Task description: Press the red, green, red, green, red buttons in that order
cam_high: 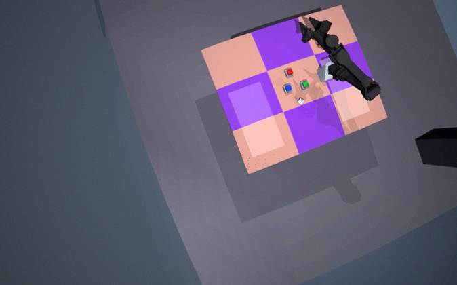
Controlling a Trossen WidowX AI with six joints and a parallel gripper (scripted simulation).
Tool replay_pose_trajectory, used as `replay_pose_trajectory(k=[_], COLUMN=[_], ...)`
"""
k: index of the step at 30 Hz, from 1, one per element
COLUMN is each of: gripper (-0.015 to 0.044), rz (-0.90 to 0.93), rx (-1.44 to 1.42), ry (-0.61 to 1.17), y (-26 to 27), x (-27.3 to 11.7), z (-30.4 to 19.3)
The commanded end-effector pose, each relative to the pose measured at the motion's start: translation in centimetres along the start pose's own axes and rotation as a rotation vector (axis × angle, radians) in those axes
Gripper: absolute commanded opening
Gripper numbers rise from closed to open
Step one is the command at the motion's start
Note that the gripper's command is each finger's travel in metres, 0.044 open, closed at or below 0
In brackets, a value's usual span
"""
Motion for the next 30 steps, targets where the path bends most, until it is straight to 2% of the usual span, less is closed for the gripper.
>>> replay_pose_trajectory(k=[1,7,12,16,27,30], gripper=[0.04,0.04,0.04,0.04,0.04,0.0321], rz=[0.117,0.399,0.765,1.059,1.073,1.072], rx=[-0.463,-0.898,-1.153,-1.238,-1.24,-1.24], ry=[0.387,0.797,1.086,1.231,1.236,1.236], y=[2.2,4.1,5.6,6.7,6.8,6.7], x=[1.9,2.5,1.8,1.1,1.0,1.3], z=[-3.9,-8.7,-12.1,-13.9,-14.0,-16.3])
Point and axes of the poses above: the point midway between the two fingers, 35 mm back from their tips, its own x axis out along the fingers, its own y axis across the jaws, z = x × y, the point moved 10 cm from there along -x, back along the fingers, and after that the axes turned 14 degrees about -x, right-handed, at the moved point
